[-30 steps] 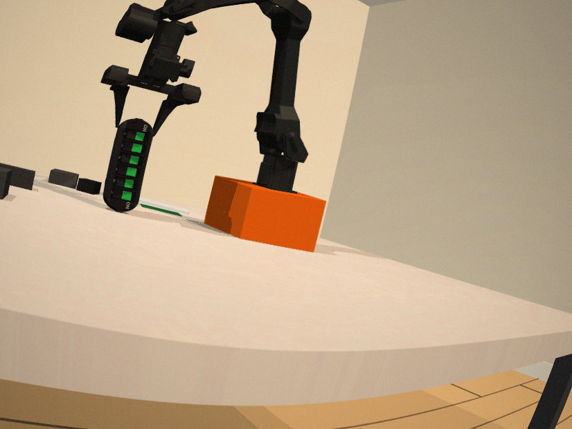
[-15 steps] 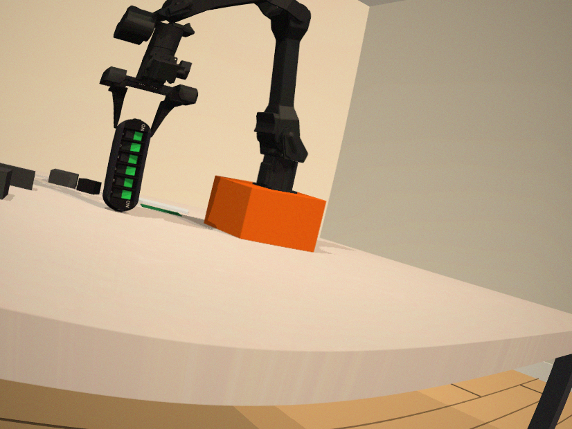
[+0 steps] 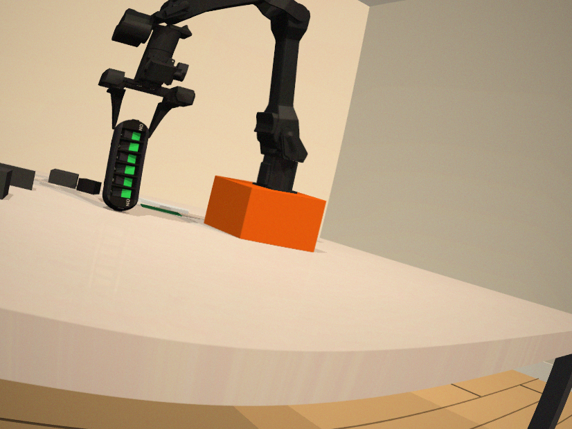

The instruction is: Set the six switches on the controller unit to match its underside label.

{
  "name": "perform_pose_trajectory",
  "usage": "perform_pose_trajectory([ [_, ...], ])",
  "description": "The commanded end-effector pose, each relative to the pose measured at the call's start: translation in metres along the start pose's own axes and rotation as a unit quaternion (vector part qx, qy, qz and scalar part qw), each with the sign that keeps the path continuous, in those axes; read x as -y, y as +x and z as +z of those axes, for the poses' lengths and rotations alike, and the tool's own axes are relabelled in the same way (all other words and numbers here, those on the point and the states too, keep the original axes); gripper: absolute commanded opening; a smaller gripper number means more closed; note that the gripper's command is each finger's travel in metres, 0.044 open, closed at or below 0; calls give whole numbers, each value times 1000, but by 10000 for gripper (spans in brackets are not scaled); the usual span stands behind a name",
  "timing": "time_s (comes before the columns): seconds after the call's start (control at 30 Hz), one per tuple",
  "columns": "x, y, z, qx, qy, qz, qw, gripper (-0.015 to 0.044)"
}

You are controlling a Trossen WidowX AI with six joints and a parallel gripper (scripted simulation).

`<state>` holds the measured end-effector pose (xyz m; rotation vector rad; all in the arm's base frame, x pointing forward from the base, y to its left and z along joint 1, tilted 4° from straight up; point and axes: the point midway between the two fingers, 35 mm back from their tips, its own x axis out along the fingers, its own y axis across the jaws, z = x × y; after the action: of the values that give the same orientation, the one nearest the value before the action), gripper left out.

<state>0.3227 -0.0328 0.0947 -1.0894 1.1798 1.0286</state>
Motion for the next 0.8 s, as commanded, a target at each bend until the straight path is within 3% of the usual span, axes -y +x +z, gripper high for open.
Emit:
perform_pose_trajectory([
  [0.0, -2, 6, -4, -1, -2, 5, 1000, 338],
  [0.77, -2, 11, -22, -2, -2, 5, 1000, 338],
])
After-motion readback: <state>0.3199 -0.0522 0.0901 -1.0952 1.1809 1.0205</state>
